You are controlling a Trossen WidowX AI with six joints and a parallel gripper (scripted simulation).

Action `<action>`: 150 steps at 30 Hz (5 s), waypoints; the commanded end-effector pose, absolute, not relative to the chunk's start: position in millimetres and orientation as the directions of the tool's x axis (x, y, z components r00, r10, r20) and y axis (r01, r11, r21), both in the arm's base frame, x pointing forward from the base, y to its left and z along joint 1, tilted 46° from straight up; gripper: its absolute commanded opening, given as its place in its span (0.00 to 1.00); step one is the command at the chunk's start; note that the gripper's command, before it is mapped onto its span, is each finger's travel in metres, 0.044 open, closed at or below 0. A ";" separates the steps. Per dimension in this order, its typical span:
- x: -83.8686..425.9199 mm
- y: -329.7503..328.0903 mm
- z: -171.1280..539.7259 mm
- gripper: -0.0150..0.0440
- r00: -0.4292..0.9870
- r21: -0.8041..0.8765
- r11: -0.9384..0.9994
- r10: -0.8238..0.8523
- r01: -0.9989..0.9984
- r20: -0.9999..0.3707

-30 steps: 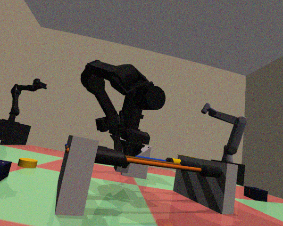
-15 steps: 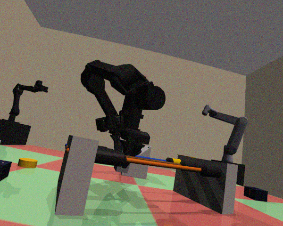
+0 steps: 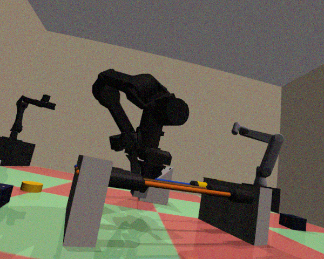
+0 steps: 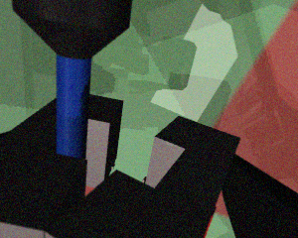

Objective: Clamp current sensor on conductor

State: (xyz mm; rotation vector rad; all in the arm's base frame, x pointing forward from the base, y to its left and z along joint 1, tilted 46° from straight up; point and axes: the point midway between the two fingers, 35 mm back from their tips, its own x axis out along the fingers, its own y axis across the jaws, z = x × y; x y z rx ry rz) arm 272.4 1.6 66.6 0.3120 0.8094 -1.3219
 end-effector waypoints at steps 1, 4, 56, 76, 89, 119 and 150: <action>271.6 2.6 67.6 0.25 0.058 -0.216 0.282 -0.722 0.935 -0.689; 271.3 4.4 68.9 0.25 0.119 -0.173 0.333 -0.697 0.927 -0.707; 291.9 21.1 73.7 0.25 0.050 -0.219 0.277 -0.719 0.936 -0.693; 292.9 9.4 61.7 0.25 0.046 -0.230 0.278 -0.724 0.933 -0.689; 292.4 10.8 63.6 0.73 0.043 -0.228 0.273 -0.724 0.935 -0.689; 292.4 10.8 63.6 0.73 0.043 -0.228 0.273 -0.724 0.935 -0.689; 251.1 74.1 140.5 1.00 0.347 -0.006 0.512 -0.590 0.859 -0.729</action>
